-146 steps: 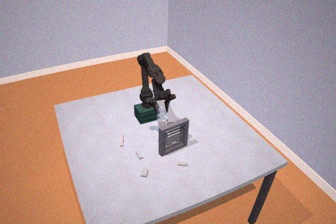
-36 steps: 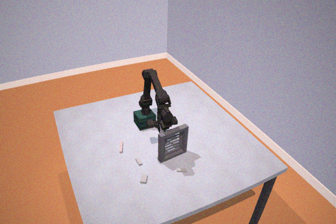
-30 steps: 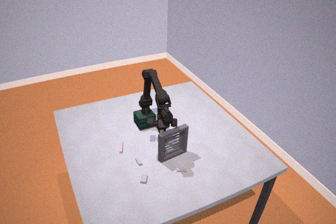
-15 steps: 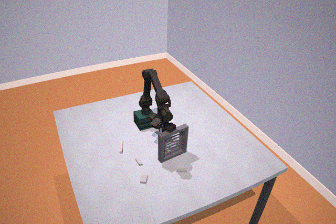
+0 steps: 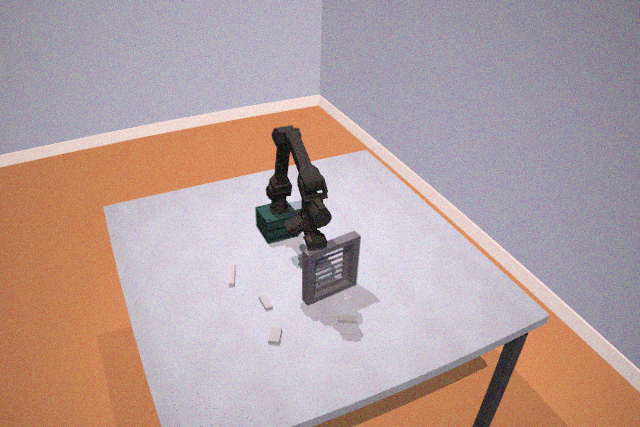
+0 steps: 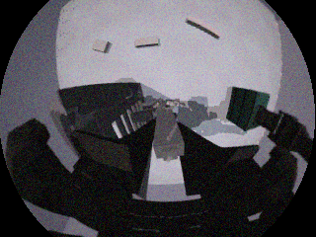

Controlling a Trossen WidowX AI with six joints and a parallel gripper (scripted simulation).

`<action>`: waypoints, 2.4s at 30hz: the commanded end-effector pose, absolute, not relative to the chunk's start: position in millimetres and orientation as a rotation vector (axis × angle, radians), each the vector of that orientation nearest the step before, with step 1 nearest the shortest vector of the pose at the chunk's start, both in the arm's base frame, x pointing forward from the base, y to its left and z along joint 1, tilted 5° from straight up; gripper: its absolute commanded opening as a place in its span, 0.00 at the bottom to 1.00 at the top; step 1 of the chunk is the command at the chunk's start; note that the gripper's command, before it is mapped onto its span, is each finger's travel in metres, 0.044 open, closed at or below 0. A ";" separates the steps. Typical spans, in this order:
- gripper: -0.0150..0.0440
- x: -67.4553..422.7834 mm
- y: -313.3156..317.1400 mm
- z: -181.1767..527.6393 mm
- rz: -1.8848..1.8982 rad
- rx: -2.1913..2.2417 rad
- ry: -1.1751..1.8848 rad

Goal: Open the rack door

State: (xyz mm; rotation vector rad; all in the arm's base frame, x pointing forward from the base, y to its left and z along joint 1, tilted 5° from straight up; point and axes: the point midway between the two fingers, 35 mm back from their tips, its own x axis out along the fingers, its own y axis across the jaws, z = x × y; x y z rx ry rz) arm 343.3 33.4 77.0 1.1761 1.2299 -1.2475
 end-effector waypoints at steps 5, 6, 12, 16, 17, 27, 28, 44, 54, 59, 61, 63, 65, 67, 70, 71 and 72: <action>0.27 343.6 31.9 76.6 -1.279 1.207 1.209; 0.32 343.6 31.9 76.6 -1.279 1.207 1.209; 0.58 343.6 31.9 76.6 -1.279 1.207 1.209; 0.73 343.6 31.9 76.6 -1.279 1.207 1.209; 0.73 343.6 31.9 76.6 -1.273 1.201 1.214; 0.73 343.6 32.0 76.7 -0.921 0.862 1.411; 0.73 343.6 32.0 76.7 -0.882 0.825 1.428; 0.73 343.6 32.0 76.7 -0.253 0.220 1.598; 0.73 343.6 32.0 76.7 0.146 -0.163 1.610; 0.73 343.6 32.0 76.7 0.346 -0.354 1.588; 0.73 343.6 32.0 76.7 0.426 -0.430 1.574; 0.73 343.6 32.0 76.7 0.505 -0.506 1.558; 0.73 343.6 32.0 76.7 0.585 -0.582 1.538; 0.73 343.6 32.0 76.7 0.664 -0.657 1.515; 0.73 343.6 32.0 76.7 0.782 -0.769 1.476; 0.73 343.6 32.0 76.7 0.821 -0.807 1.461; 0.73 343.6 32.0 76.7 0.860 -0.844 1.445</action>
